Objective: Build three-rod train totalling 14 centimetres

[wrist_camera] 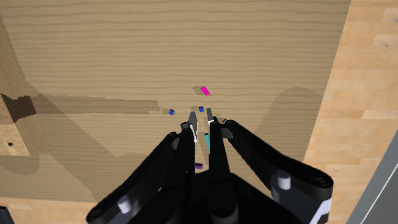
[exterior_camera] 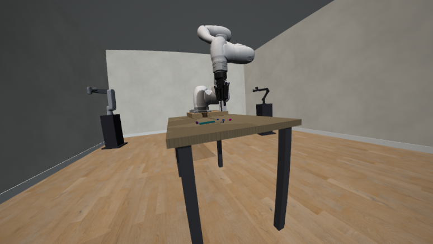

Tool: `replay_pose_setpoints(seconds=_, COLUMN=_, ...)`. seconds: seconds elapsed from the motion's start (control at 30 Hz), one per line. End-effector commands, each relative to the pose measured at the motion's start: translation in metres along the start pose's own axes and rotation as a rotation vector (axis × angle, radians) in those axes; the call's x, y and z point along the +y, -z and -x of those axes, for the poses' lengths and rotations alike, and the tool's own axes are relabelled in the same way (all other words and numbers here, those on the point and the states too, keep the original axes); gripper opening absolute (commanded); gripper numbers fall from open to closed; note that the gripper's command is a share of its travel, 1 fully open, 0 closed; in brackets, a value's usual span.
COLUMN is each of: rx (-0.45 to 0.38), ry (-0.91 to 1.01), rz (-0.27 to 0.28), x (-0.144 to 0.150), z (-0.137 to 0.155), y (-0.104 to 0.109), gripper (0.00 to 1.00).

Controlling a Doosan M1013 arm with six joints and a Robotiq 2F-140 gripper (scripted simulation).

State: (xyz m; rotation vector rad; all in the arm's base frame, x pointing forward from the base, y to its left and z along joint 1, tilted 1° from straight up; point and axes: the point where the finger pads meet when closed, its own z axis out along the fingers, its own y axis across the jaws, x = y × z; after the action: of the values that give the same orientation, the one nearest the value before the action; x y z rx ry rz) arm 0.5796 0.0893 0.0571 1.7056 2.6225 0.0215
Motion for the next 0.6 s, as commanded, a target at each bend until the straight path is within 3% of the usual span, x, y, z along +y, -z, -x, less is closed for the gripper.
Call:
replay_pose_setpoints(seconds=0.0, rx=-0.003, ry=0.009, rz=-0.005, x=-0.002, z=0.0, y=-0.009, gripper=0.15)
replay_pose_setpoints(seconds=0.57, rx=-0.003, ry=0.009, rz=-0.005, x=-0.002, z=0.0, y=-0.032, gripper=0.15)
